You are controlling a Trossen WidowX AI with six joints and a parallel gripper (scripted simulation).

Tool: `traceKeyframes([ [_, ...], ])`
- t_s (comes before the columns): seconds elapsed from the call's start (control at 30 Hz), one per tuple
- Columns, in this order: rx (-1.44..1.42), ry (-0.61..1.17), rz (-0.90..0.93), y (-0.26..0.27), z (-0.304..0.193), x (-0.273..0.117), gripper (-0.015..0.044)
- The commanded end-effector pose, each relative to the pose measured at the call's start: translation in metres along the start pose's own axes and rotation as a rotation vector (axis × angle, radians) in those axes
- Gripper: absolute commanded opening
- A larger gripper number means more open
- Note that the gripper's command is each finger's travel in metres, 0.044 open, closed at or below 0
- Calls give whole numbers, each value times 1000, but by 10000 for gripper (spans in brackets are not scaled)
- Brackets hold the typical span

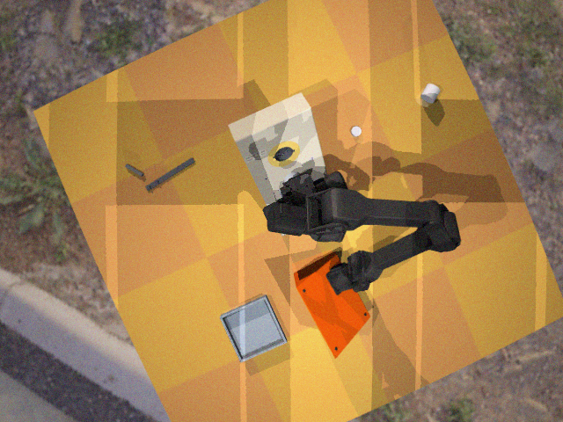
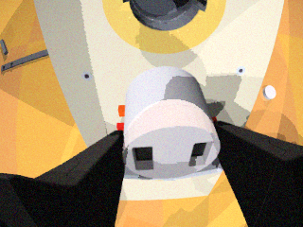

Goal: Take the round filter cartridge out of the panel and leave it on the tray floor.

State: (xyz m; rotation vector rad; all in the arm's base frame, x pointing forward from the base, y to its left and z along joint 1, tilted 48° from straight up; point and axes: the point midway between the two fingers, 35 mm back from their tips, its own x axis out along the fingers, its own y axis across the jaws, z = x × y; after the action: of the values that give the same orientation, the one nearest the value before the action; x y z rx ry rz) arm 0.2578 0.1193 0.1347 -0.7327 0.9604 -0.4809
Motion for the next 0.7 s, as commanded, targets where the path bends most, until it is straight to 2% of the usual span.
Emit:
traceKeyframes([
  [0.0, -15, -10, 6, 2, 1, -23, 0],
  [0.17, -31, -19, 5, 0, 1, -47, 0],
  [0.67, 19, 3, -6, 63, 7, -37, 0],
])
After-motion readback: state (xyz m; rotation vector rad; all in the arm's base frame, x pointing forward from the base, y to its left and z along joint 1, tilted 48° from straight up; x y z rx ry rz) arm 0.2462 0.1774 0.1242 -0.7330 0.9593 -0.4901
